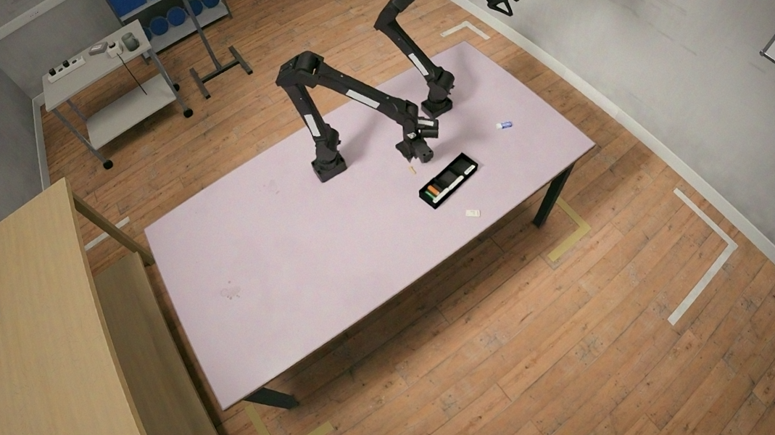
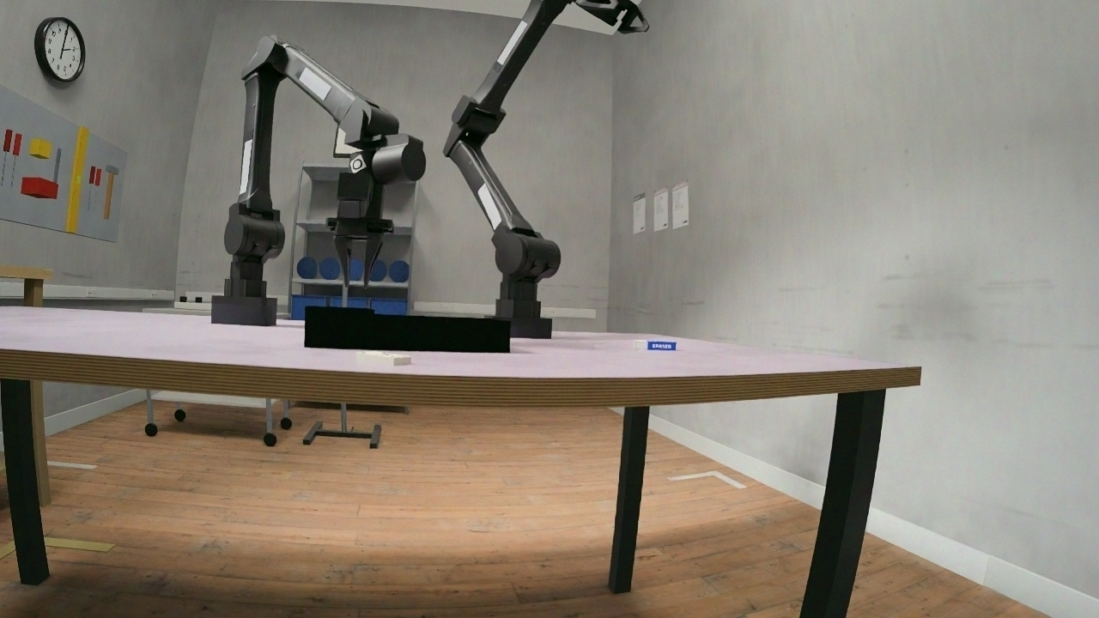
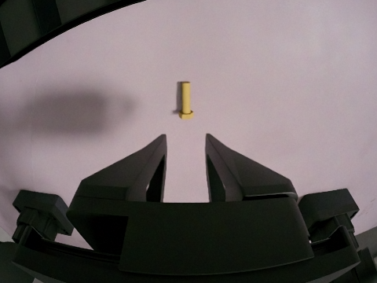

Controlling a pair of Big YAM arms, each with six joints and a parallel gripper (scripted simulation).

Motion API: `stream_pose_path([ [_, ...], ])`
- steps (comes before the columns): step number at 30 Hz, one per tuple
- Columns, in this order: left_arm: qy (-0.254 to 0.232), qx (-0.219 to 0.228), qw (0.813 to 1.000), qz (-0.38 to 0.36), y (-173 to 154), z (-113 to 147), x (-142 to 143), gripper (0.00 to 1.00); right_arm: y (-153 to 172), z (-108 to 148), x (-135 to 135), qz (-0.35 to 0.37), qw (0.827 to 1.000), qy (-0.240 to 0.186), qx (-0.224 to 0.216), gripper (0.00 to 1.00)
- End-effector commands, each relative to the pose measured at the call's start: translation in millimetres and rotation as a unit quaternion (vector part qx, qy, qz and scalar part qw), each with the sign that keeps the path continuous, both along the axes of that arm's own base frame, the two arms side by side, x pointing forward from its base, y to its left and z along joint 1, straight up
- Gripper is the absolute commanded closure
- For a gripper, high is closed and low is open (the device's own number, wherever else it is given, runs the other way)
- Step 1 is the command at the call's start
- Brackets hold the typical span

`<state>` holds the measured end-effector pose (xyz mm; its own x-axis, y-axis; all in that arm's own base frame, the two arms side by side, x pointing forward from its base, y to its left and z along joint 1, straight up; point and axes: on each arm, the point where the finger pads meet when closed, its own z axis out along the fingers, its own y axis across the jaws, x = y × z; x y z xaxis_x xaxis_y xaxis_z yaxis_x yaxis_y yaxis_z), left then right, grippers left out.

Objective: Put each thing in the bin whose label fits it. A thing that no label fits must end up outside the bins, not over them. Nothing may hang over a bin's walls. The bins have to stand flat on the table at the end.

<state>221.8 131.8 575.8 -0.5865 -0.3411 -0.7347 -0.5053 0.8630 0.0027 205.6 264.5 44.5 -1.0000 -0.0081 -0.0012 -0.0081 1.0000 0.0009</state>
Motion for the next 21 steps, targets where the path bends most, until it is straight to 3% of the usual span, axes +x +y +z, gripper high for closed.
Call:
stream_pose_path([
  [1,-0.027,0.014,1.000,-0.003,-10.5,27.1,-10.8,0.00,10.3,8.9,5.8,0.001,1.000,-0.009,0.011,0.71],
  [8,-0.027,0.014,1.000,-0.003,-10.5,27.1,-10.8,0.00,10.5,8.9,5.8,0.001,1.000,-0.009,0.011,0.71],
  [9,-0.027,0.014,1.000,-0.003,-10.5,27.1,-10.8,0.00,4.4,-8.4,-3.8,0.001,1.000,0.001,0.000,0.71],
  [18,-0.027,0.014,1.000,-0.003,-10.5,27.1,-10.8,0.00,4.9,-44.6,-2.7,0.003,1.000,0.001,-0.001,0.71],
  [21,-0.027,0.014,1.000,-0.003,-10.5,27.1,-10.8,0.00,10.8,-44.8,2.1,0.003,1.000,-0.003,0.005,0.71],
])
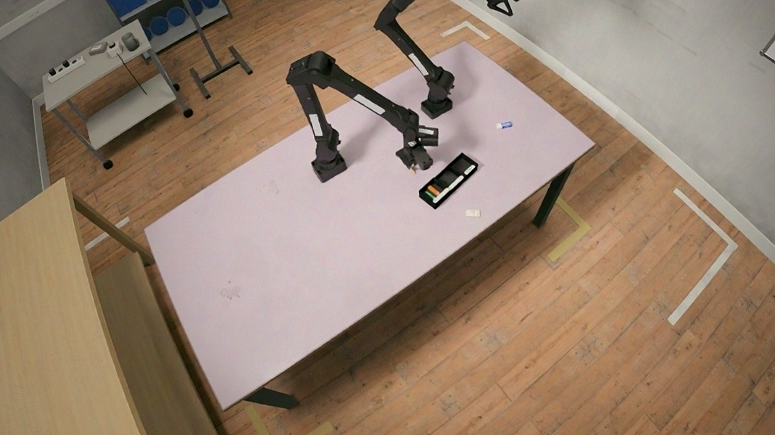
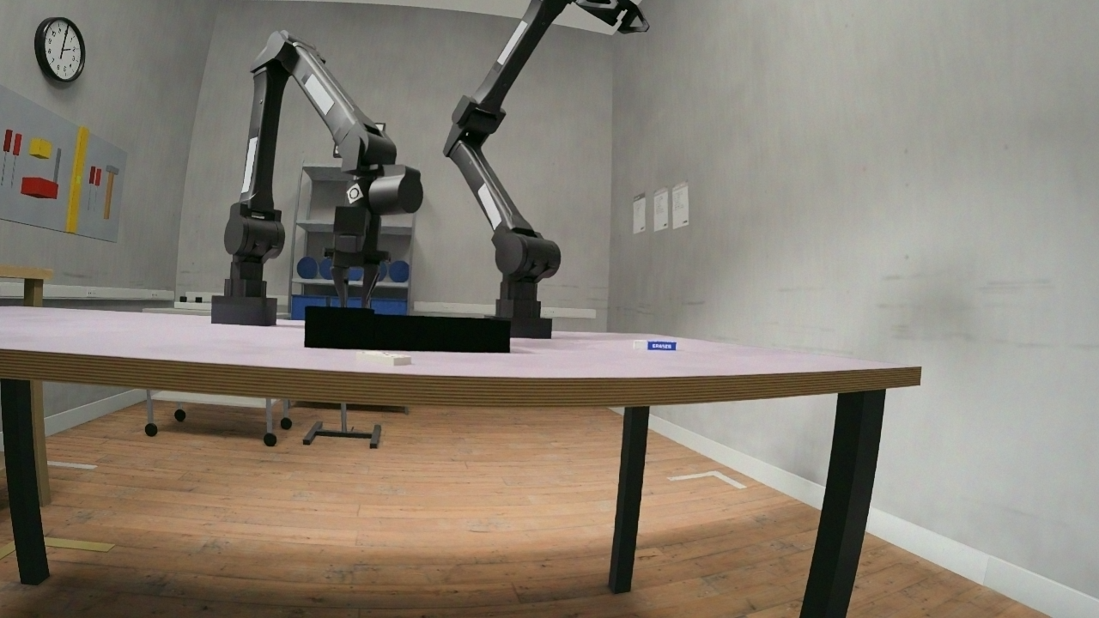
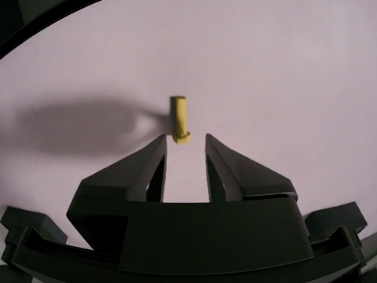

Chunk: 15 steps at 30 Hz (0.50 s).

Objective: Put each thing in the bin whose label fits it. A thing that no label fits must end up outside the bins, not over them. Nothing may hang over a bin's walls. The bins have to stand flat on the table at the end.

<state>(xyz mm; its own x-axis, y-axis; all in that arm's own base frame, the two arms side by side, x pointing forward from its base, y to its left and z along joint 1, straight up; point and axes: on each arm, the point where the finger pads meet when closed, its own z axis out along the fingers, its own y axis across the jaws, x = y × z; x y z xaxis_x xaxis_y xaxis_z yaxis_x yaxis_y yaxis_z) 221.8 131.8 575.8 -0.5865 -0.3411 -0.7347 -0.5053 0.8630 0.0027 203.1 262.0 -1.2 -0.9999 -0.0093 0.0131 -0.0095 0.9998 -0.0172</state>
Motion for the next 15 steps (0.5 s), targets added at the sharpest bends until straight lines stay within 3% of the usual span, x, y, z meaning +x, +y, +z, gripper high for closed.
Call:
stream_pose_path([
  [1,-0.027,0.014,1.000,-0.003,-10.5,27.1,-10.8,0.00,13.1,-3.4,4.8,0.002,1.000,-0.010,0.014,0.71],
  [4,-0.027,0.014,1.000,-0.003,-10.5,27.1,-10.8,0.00,7.5,-19.0,1.5,0.002,1.000,-0.006,0.008,0.71],
  [15,-0.027,0.014,1.000,-0.003,-10.5,27.1,-10.8,0.00,7.6,-31.3,5.6,0.002,1.000,-0.008,0.010,0.71],
])
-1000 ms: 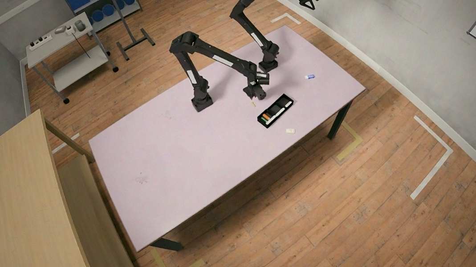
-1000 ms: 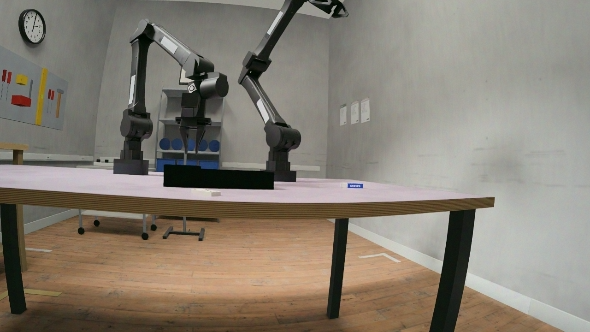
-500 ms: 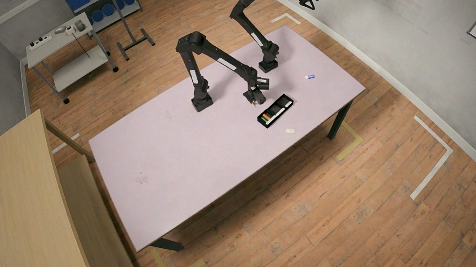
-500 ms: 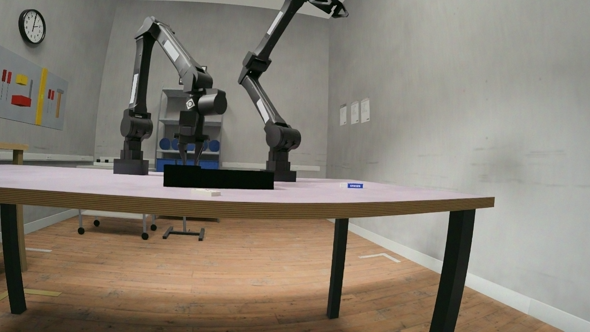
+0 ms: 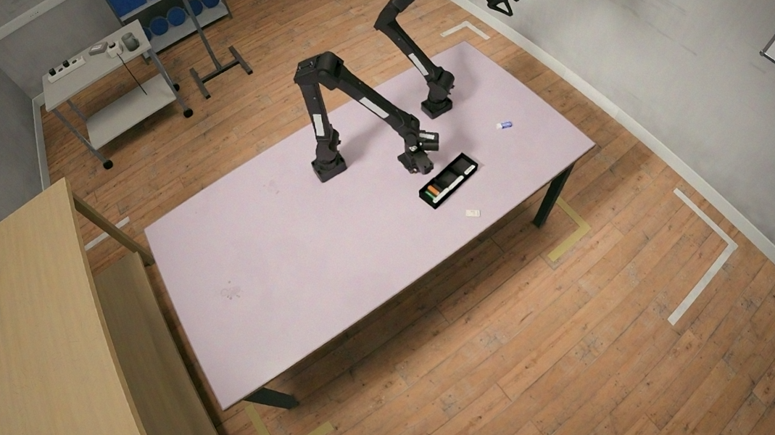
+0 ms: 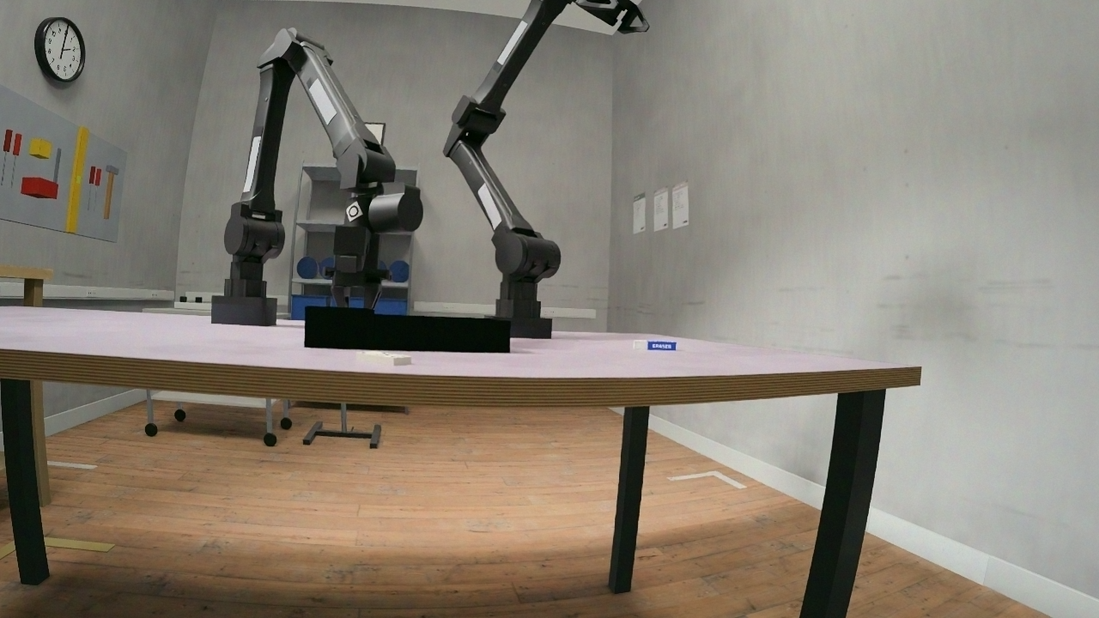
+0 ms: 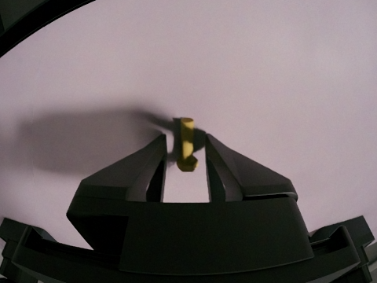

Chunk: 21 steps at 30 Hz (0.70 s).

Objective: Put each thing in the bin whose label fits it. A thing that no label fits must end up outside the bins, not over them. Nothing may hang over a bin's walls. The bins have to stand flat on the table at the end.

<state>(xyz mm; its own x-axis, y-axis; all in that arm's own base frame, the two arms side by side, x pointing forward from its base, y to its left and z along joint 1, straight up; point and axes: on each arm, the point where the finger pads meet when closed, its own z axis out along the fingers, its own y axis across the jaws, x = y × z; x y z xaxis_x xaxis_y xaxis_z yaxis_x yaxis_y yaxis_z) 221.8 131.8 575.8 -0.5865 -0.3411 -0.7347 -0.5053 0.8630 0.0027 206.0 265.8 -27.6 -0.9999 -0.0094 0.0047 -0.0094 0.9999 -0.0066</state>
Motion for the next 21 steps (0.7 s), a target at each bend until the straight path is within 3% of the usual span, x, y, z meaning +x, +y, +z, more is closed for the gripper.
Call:
stream_pose_path([
  [1,-0.027,0.014,1.000,-0.003,-10.5,27.1,-10.8,0.00,3.8,-4.8,2.6,0.002,1.000,-0.003,0.005,0.71],
  [3,-0.027,0.014,1.000,-0.003,-10.5,27.1,-10.8,0.00,6.6,4.7,5.3,0.002,1.000,-0.012,0.016,0.71],
  [19,-0.027,0.014,1.000,-0.003,-10.5,27.1,-10.8,0.00,2.5,3.4,8.6,0.000,1.000,-0.011,0.015,0.71],
  [20,-0.027,0.014,1.000,-0.003,-10.5,27.1,-10.8,0.00,8.0,4.9,8.2,0.000,1.000,-0.010,0.013,1.00],
  [21,-0.027,0.014,1.000,-0.003,-10.5,27.1,-10.8,0.00,8.0,4.9,8.3,0.000,1.000,-0.010,0.013,1.00],
])
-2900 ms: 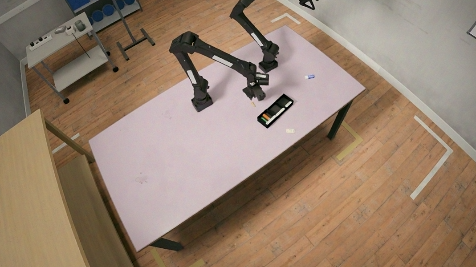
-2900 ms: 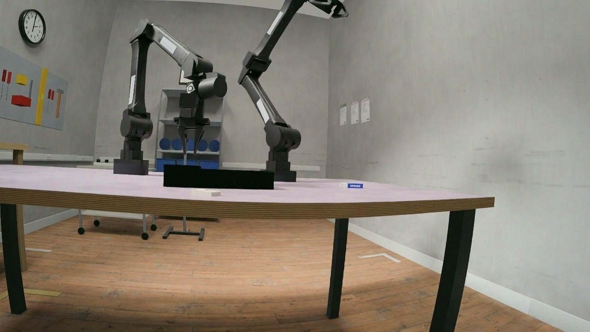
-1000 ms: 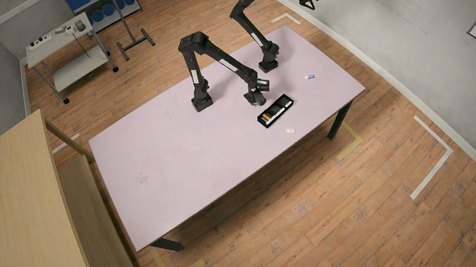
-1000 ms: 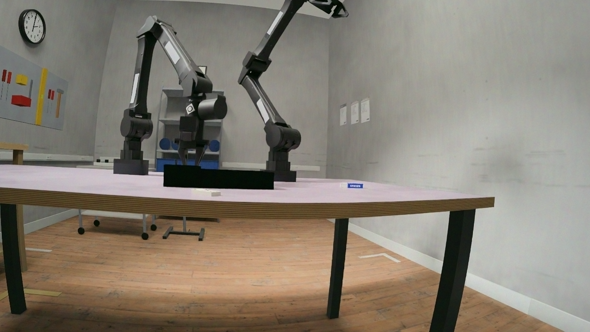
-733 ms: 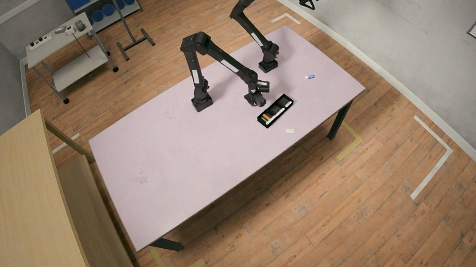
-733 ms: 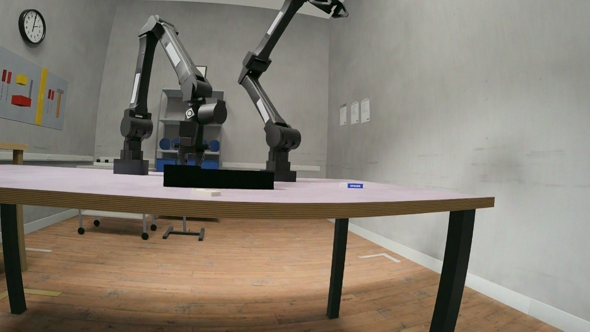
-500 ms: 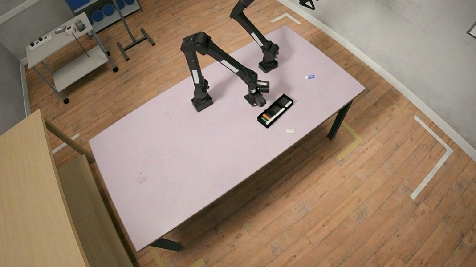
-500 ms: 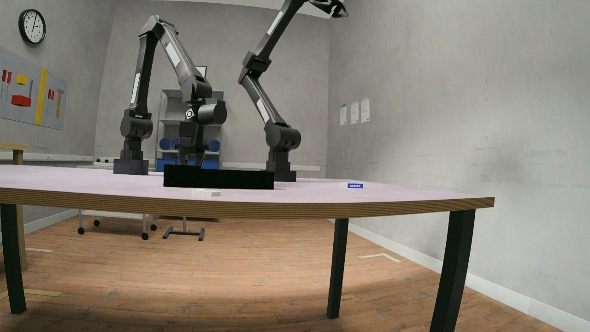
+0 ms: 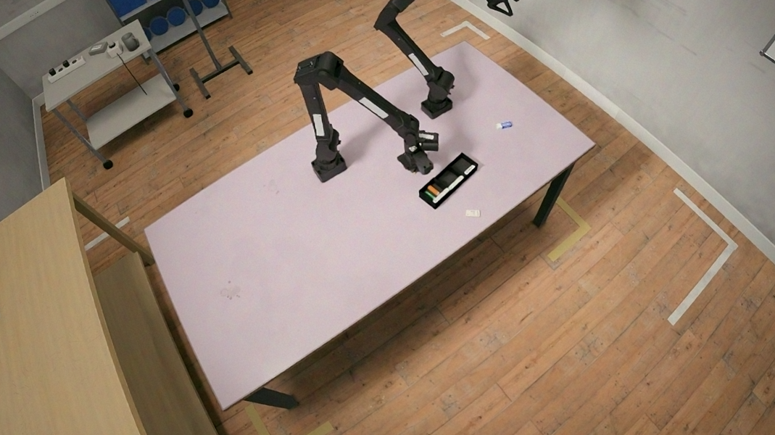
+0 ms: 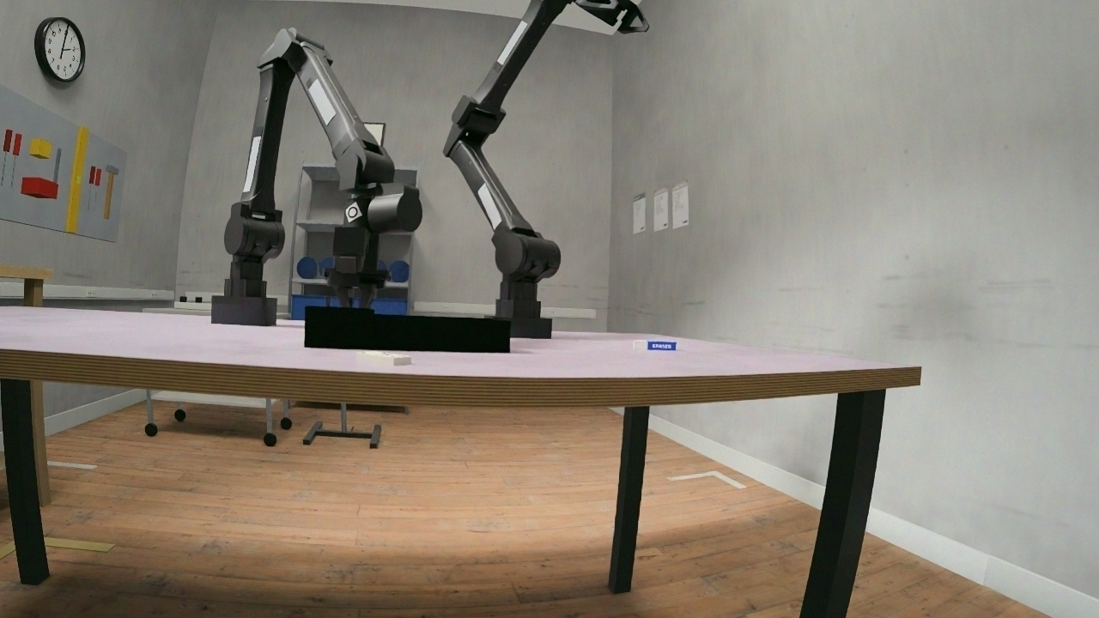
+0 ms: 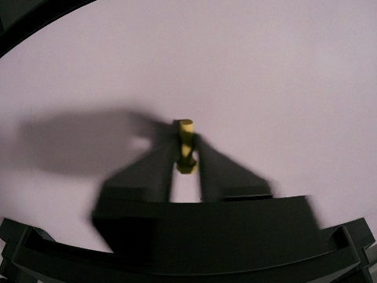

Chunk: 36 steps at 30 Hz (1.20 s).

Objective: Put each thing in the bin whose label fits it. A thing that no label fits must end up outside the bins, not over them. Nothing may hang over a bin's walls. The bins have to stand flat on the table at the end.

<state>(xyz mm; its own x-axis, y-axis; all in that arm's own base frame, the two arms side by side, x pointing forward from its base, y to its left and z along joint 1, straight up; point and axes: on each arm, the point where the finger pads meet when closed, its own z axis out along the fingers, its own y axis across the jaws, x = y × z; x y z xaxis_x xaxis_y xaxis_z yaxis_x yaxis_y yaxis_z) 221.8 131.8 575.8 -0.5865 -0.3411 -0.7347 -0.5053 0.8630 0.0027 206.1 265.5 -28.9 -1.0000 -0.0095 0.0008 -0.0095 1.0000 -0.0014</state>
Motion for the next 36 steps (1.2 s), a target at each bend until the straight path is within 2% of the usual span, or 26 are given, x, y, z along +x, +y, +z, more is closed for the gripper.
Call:
stream_pose_path([
  [1,-0.027,0.014,1.000,-0.003,-10.5,27.1,-10.8,0.00,8.2,6.2,8.3,0.000,1.000,-0.008,0.011,1.00],
  [28,-0.027,0.014,1.000,-0.003,-10.5,27.1,-10.8,0.00,3.0,5.5,10.7,0.000,1.000,-0.010,0.013,1.00],
  [30,-0.027,0.014,1.000,-0.003,-10.5,27.1,-10.8,0.00,13.8,24.9,19.5,0.000,1.000,-0.017,0.022,1.00],
  [36,-0.027,0.014,1.000,-0.003,-10.5,27.1,-10.8,0.00,13.9,39.2,19.5,0.000,1.000,-0.017,0.022,1.00],
])
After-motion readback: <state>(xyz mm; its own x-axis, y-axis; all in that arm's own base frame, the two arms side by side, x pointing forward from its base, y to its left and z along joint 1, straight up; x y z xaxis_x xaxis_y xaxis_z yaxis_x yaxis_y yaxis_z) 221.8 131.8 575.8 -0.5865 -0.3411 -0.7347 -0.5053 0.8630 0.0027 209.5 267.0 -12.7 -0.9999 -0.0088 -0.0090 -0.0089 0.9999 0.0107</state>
